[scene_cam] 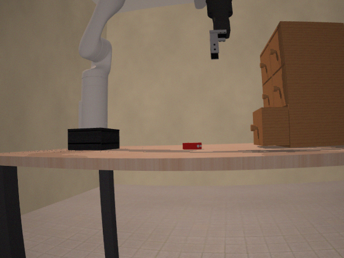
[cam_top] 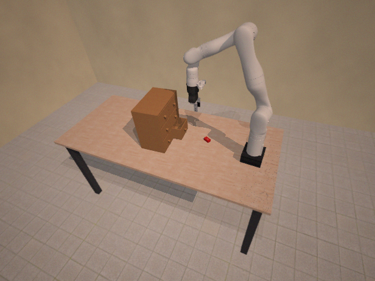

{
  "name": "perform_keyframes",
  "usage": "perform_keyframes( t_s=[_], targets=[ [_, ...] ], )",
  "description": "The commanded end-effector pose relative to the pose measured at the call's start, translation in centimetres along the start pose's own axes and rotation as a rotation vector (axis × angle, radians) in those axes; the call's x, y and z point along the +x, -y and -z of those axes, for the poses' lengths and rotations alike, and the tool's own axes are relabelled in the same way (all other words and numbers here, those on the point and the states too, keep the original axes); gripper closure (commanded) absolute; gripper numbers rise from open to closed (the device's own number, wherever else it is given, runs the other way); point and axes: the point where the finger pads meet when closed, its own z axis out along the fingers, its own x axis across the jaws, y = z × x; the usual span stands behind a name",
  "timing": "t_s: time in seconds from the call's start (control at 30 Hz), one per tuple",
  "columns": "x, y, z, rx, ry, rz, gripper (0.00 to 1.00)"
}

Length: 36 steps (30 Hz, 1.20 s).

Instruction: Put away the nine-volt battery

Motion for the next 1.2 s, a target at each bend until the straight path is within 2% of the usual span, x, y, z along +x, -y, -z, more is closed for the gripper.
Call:
perform_keyframes(
  t_s=[0.0, 1.17],
  targets=[
    [0.17, -0.53, -0.31, 0.005, -0.003, 0.004, 0.00],
    [0.21, -0.95, -0.38, 0.005, -0.002, 0.026, 0.00]
  ],
)
